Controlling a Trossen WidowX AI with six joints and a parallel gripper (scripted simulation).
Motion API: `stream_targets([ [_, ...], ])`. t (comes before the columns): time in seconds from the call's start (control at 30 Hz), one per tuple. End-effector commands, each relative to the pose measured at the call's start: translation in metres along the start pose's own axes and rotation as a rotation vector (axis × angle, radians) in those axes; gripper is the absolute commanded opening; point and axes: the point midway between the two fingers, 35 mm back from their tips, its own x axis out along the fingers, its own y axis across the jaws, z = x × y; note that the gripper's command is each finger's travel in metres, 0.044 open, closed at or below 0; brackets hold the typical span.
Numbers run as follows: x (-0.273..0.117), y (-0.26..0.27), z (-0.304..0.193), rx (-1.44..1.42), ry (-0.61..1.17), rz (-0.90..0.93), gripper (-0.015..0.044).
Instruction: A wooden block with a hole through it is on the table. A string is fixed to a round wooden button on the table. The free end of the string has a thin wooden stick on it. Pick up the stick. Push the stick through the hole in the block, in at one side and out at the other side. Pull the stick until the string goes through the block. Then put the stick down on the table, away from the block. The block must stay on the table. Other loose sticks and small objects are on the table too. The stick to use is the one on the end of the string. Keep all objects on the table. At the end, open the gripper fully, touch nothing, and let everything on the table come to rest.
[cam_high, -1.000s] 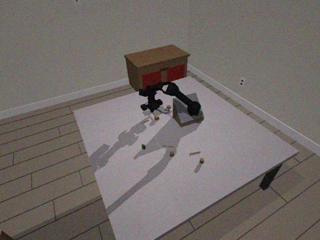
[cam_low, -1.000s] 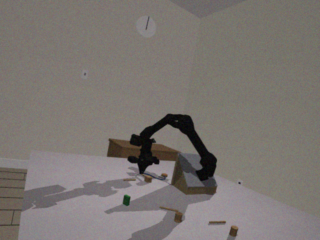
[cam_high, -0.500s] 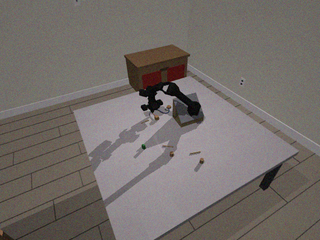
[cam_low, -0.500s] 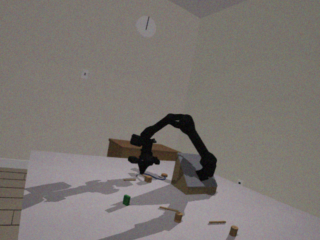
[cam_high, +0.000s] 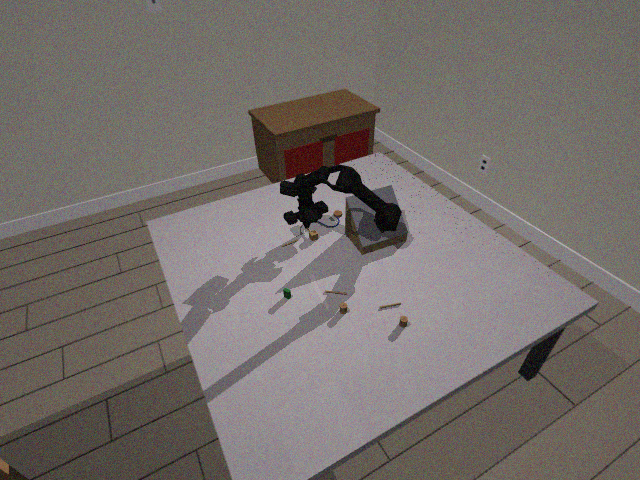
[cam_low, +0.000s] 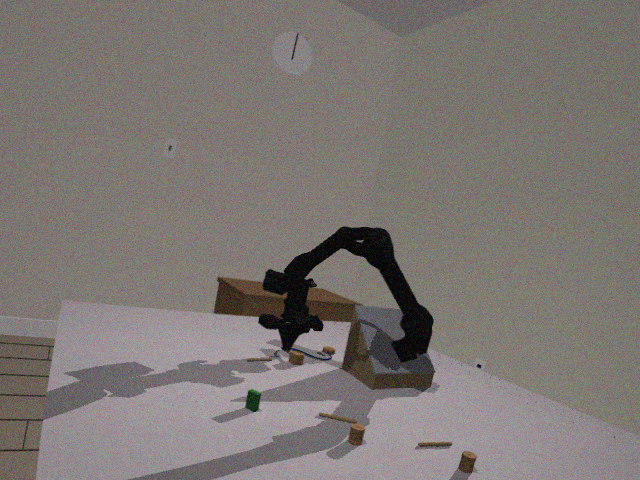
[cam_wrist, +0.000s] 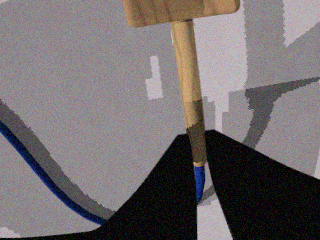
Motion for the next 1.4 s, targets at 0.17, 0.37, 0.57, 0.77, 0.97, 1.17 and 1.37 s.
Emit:
stream_targets([
  [0.17, -0.001, 0.0, 0.014, 0.002, -0.001, -0.004, 0.0],
  [0.37, -0.001, 0.0, 0.022, 0.003, -0.002, -0.004, 0.0],
  [0.57, -0.001, 0.0, 0.031, 0.003, -0.002, -0.004, 0.0],
  [0.77, -0.001, 0.0, 0.037, 0.003, -0.002, -0.004, 0.0],
  [0.97, 0.0, 0.0, 0.035, 0.0, -0.001, 0.001, 0.012],
  [1.17, -0.04, -0.002, 0.032, 0.001, 0.002, 0.001, 0.012],
  [1.37, -0.081, 0.001, 0.033, 0.001, 0.002, 0.002, 0.012],
])
